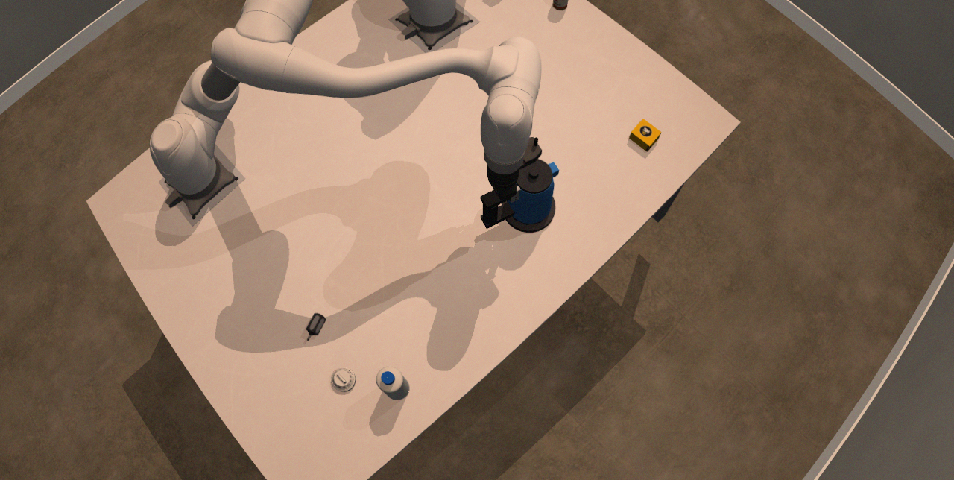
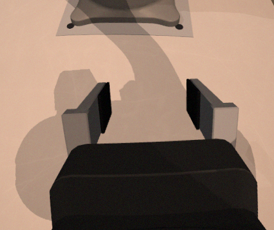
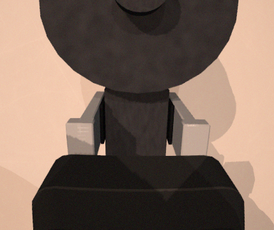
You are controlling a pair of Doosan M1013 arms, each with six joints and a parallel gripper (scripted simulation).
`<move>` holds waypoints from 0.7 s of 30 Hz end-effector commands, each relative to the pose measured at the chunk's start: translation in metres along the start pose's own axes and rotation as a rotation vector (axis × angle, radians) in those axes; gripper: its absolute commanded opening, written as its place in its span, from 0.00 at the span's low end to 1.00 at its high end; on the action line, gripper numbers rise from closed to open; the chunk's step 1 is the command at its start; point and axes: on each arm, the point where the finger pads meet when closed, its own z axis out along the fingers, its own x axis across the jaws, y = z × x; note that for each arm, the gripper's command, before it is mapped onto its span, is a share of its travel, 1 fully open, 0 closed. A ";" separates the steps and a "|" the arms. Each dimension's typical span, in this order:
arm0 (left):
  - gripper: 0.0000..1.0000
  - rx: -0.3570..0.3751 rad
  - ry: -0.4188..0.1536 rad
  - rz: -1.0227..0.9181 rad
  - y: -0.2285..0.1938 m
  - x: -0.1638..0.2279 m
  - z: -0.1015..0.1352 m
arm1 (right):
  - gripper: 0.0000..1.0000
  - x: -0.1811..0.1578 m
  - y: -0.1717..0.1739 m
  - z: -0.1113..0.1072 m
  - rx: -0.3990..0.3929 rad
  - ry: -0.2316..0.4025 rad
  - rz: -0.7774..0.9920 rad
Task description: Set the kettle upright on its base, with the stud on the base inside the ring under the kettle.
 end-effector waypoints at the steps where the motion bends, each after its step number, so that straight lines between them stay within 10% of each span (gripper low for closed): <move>1: 1.00 -0.001 0.000 0.000 0.000 0.000 0.000 | 0.00 0.000 0.000 -0.002 0.002 0.001 0.000; 21: 1.00 -0.001 0.000 0.000 0.000 0.000 0.000 | 0.00 0.000 0.000 0.001 0.002 0.001 0.000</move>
